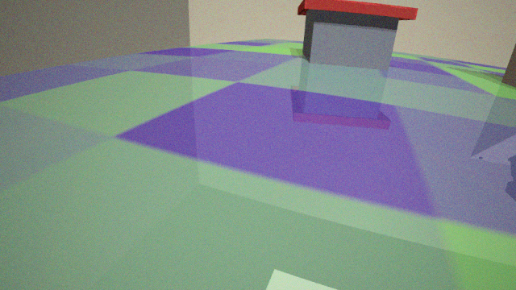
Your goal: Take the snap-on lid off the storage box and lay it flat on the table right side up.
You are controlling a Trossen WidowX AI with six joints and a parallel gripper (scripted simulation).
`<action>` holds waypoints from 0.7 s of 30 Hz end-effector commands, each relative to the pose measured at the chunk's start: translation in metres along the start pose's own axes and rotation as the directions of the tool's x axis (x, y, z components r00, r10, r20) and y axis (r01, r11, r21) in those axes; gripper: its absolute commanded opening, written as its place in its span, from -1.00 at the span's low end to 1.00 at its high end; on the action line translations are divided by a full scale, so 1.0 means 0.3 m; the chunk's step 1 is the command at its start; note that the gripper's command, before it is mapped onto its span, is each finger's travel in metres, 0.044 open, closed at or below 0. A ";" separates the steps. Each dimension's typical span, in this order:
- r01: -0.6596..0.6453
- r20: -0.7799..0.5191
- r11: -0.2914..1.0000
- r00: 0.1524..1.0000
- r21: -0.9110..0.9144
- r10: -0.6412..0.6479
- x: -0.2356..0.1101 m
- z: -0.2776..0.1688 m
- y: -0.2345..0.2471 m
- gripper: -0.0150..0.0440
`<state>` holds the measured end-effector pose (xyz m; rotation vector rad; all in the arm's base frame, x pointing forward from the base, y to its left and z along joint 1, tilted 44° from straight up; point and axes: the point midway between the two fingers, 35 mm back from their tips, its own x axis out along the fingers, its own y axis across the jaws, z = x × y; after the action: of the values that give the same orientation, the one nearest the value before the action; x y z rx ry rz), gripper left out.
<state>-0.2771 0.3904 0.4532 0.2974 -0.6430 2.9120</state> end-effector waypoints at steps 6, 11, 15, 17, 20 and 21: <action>0.209 -0.097 0.978 0.974 0.024 -0.206 -0.331 0.076 -0.162 0.31; 0.353 -0.160 0.935 0.925 0.024 -0.345 -0.548 0.123 -0.222 0.31; 0.401 -0.171 0.914 0.898 -0.058 -0.405 -0.636 0.149 -0.237 0.31; 0.456 -0.194 0.888 0.868 -0.053 -0.457 -0.724 0.154 -0.254 0.31; 0.538 -0.227 0.843 0.817 -0.028 -0.529 -0.855 0.160 -0.272 0.31; 0.565 -0.237 0.825 0.799 -0.020 -0.553 -0.898 0.164 -0.275 0.31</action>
<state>-0.0365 0.4185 0.4774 0.1289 -0.4457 2.4250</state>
